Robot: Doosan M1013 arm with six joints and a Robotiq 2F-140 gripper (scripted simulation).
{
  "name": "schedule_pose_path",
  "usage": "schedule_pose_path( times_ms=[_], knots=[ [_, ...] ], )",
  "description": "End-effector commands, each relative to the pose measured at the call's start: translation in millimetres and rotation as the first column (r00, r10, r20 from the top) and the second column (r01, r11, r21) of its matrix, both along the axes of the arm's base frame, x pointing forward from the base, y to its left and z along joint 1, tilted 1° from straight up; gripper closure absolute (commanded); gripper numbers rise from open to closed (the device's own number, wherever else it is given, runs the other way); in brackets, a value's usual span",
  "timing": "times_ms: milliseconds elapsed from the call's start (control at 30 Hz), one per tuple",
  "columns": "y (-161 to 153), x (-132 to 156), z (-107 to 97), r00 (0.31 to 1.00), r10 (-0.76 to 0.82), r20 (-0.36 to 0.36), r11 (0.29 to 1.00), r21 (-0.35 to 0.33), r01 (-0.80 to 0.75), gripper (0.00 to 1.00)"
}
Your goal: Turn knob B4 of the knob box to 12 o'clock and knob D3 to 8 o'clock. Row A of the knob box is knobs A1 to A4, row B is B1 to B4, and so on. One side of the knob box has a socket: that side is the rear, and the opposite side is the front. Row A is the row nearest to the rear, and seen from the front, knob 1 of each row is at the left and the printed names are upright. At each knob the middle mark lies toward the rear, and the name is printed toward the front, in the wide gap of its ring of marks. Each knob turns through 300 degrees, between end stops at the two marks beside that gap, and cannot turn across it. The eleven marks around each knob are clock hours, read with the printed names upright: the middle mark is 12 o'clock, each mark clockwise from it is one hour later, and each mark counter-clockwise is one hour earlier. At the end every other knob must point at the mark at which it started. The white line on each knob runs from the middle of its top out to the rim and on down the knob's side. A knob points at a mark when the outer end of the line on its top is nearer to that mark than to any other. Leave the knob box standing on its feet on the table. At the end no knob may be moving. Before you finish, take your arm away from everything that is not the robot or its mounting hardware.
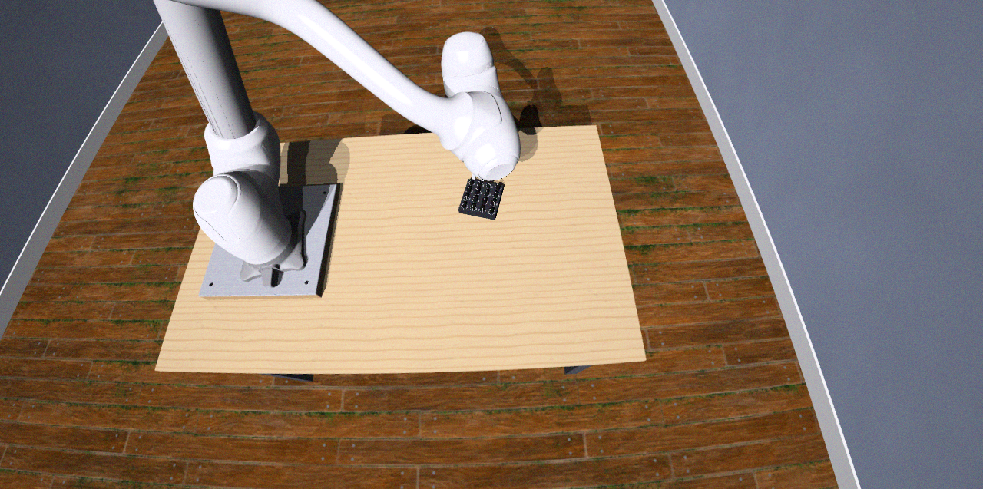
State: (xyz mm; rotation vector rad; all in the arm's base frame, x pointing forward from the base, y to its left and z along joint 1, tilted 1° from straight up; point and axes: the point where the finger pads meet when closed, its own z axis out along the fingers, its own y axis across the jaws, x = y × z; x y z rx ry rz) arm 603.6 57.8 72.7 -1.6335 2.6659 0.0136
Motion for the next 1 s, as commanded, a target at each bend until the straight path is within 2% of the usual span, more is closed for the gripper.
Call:
schedule_pose_path(
  times_ms=[0, 200, 333, 667, 733, 800, 967],
  knots=[
    [0, 0, 0, 1.000, -0.001, 0.000, 1.000, 0.000, 0.001, 0.88],
    [-1, 0, 0, 0.999, -0.035, 0.000, 0.999, 0.000, 0.035, 0.88],
    [-2, 2, 1, 0.990, -0.143, -0.002, 0.990, 0.001, 0.143, 0.88],
    [-7, 6, 3, 0.867, -0.498, -0.009, 0.867, 0.002, 0.498, 0.88],
    [-7, 6, 3, 0.867, -0.498, -0.009, 0.867, 0.002, 0.498, 0.88],
    [-9, 8, 4, 0.797, -0.604, -0.011, 0.797, 0.002, 0.604, 0.88],
    [-12, 10, 5, 0.685, -0.728, -0.014, 0.685, 0.001, 0.728, 0.88]
  ],
)
